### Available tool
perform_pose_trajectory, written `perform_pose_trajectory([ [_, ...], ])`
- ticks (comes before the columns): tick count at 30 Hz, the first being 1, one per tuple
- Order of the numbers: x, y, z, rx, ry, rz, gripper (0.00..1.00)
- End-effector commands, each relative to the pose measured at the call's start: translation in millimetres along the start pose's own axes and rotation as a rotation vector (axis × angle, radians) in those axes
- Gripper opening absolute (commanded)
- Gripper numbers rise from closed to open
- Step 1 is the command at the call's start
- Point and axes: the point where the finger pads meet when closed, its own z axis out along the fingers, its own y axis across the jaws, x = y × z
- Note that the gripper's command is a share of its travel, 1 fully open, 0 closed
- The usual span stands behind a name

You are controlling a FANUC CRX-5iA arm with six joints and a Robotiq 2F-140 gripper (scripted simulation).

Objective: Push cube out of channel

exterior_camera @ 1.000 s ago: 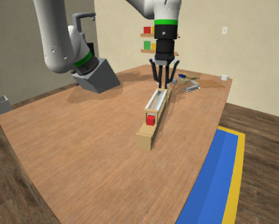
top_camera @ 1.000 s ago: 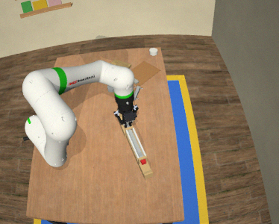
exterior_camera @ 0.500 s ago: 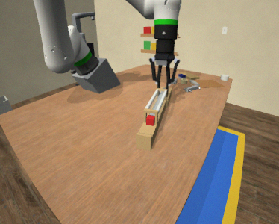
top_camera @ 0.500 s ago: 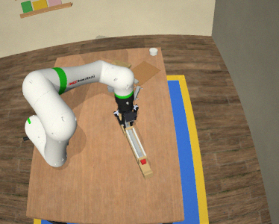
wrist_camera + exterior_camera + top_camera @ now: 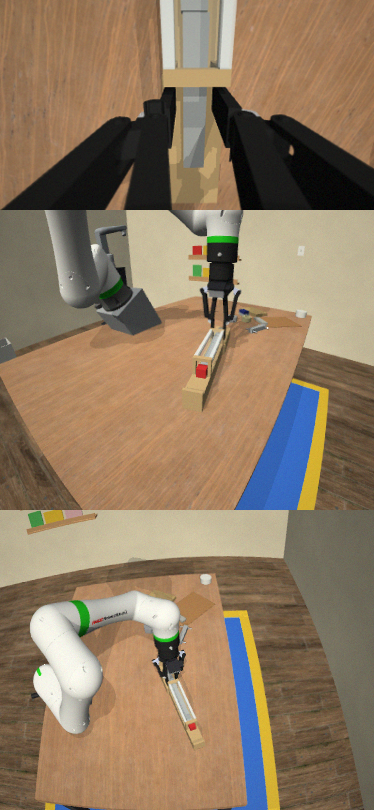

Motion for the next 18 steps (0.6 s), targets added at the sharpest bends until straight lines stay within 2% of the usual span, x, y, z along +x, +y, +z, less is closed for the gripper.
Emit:
perform_pose_trajectory([
  [1, -0.1, -0.6, -0.7, 0.002, 0.0, 0.0, 0.3],
  [18, -0.1, -0.6, -3.7, 0.002, 0.0, 0.0, 0.3],
])
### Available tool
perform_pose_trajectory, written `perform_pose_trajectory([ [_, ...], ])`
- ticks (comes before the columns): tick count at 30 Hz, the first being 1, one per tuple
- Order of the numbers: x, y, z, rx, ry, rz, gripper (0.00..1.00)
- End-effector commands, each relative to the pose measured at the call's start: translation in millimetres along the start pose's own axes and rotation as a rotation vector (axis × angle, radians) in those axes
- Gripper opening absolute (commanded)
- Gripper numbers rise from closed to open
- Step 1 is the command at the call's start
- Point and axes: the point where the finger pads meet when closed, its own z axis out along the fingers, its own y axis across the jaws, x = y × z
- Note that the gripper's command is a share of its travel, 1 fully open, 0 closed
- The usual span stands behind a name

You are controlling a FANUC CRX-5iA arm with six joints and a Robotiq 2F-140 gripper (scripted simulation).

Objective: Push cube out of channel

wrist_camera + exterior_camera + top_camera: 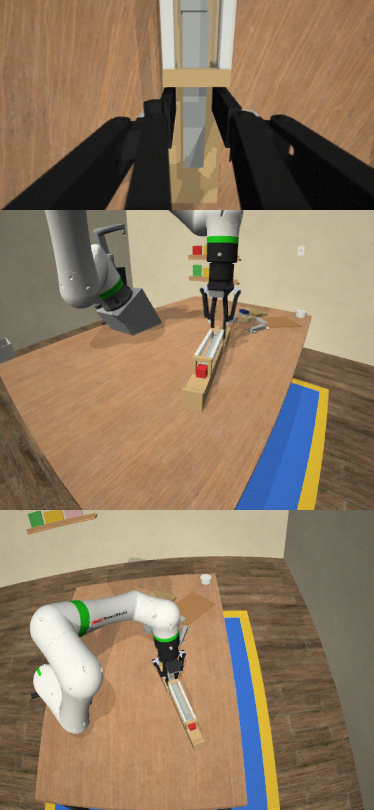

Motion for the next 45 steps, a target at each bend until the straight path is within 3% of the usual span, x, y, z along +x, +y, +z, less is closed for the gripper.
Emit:
perform_pose_trajectory([
  [1, 0, -1, -9, 0.002, 0.0, 0.0, 0.3],
  [5, 0, -1, -50, 0.002, 0.0, 0.0, 0.3],
  [10, 0, -1, -67, 0.002, 0.0, 0.0, 0.3],
  [45, 0, -1, -68, 0.002, 0.0, 0.0, 0.3],
])
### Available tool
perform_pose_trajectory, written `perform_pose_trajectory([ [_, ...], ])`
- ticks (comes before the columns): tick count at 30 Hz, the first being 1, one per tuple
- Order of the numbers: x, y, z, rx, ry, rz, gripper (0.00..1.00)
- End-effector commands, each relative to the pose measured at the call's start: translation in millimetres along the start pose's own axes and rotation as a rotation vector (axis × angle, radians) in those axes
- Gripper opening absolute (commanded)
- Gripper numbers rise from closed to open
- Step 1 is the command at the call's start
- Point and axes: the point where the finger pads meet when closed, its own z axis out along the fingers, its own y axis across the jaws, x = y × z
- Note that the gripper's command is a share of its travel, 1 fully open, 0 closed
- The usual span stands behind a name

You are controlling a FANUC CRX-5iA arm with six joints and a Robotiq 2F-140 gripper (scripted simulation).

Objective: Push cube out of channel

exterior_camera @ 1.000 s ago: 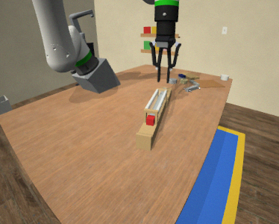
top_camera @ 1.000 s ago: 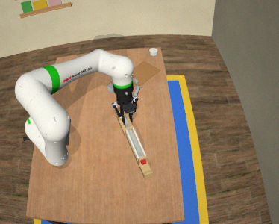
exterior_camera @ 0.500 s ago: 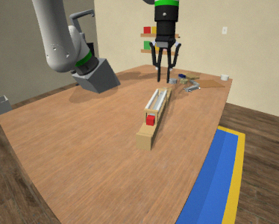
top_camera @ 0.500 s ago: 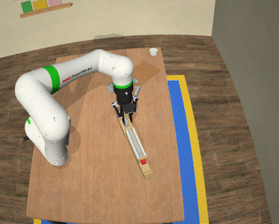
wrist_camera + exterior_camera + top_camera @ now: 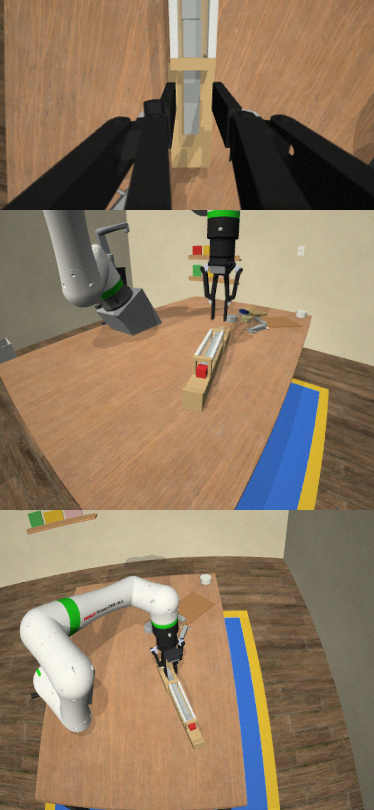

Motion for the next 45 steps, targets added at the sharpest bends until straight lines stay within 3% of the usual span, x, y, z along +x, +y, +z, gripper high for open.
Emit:
perform_pose_trajectory([
  [1, -1, -1, -1, 0.002, 0.0, 0.0, 0.1],
  [8, -91, -1, -1, 0.002, 0.0, 0.0, 0.1],
  [14, -92, -1, 4, 0.002, 0.0, 0.0, 0.1],
  [21, -92, -1, 43, 0.002, 0.0, 0.0, 0.1],
  [45, -91, -1, 69, 0.002, 0.0, 0.0, 0.1],
])
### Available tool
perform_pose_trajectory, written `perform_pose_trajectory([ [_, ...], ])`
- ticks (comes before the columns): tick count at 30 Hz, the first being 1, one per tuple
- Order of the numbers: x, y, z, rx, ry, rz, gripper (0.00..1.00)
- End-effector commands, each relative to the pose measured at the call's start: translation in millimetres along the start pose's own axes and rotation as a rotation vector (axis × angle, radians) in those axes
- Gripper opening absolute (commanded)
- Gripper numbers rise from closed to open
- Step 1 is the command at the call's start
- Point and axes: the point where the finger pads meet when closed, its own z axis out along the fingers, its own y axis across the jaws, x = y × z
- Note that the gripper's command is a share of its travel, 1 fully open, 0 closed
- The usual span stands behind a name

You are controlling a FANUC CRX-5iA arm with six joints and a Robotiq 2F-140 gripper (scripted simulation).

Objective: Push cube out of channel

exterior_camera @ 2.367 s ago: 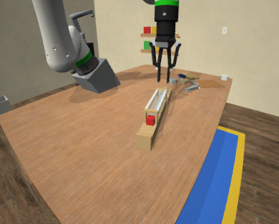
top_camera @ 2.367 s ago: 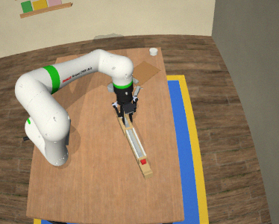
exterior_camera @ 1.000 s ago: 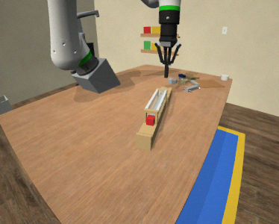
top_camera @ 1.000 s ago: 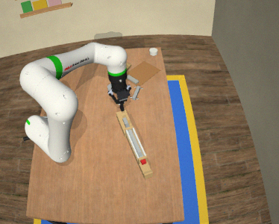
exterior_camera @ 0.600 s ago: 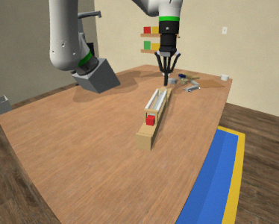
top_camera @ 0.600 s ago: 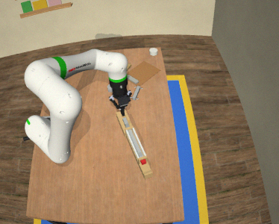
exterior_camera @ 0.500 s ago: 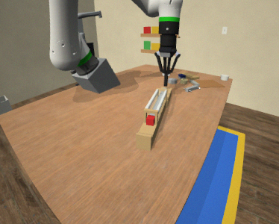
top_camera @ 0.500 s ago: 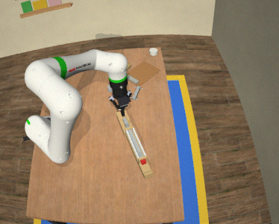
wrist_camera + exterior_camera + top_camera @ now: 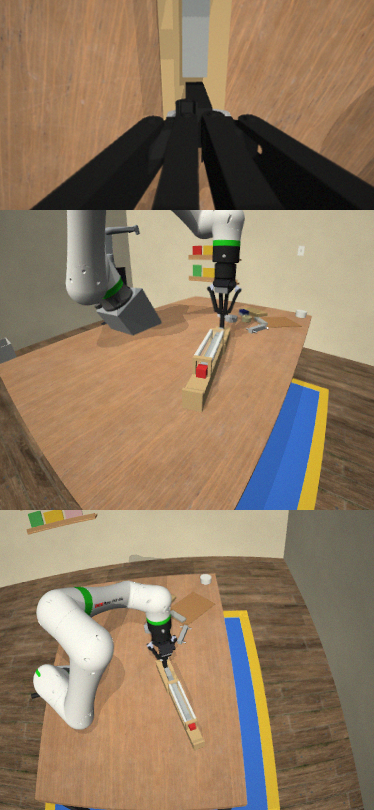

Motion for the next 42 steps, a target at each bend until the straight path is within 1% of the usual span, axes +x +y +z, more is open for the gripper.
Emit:
perform_pose_trajectory([
  [1, 1, -1, -1, 0.002, 0.0, 0.0, 0.1],
  [42, 37, 0, -1, 0.002, 0.0, 0.0, 0.1],
])
